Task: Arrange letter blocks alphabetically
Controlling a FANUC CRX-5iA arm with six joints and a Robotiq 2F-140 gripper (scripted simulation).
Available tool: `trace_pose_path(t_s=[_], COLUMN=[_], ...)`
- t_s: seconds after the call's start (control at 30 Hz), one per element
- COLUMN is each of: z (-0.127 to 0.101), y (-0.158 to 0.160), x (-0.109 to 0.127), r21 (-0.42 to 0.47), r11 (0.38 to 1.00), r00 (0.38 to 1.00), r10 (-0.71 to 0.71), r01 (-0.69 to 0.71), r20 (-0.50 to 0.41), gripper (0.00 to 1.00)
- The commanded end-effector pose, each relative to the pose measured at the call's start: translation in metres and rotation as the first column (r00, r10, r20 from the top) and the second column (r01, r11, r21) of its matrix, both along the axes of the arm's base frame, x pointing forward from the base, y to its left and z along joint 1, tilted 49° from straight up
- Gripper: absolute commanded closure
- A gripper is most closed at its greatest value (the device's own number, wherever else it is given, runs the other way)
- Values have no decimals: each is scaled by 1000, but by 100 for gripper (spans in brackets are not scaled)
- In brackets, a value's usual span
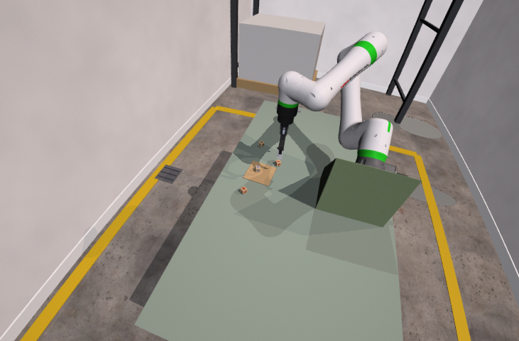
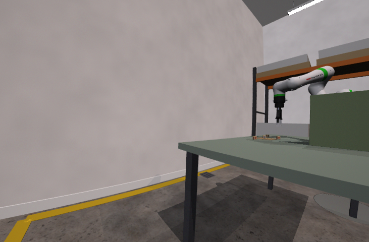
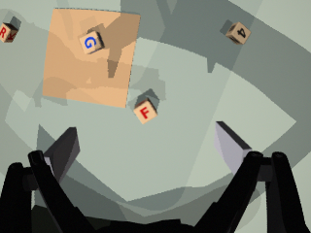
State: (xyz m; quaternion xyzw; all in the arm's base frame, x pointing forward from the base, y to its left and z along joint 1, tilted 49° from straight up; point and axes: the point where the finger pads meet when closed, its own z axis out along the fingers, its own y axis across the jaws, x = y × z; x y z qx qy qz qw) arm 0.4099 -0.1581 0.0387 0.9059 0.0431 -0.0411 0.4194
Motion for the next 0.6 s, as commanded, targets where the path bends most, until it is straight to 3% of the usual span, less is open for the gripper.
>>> trace_pose_path(t_s=[0.0,0.07,0.43,0.57], z=[-1,-1,-3,-4], y=[0,-1,-3,-4], x=[0,0,0,0], r21=[11,21,72,82], r11=[998,993,959,952], r00=[996,983,902,884], r10=[55,115,281,305], r01=[-54,-113,-273,-295], r20=[-70,-140,-329,-356], gripper=[0,0,0,0])
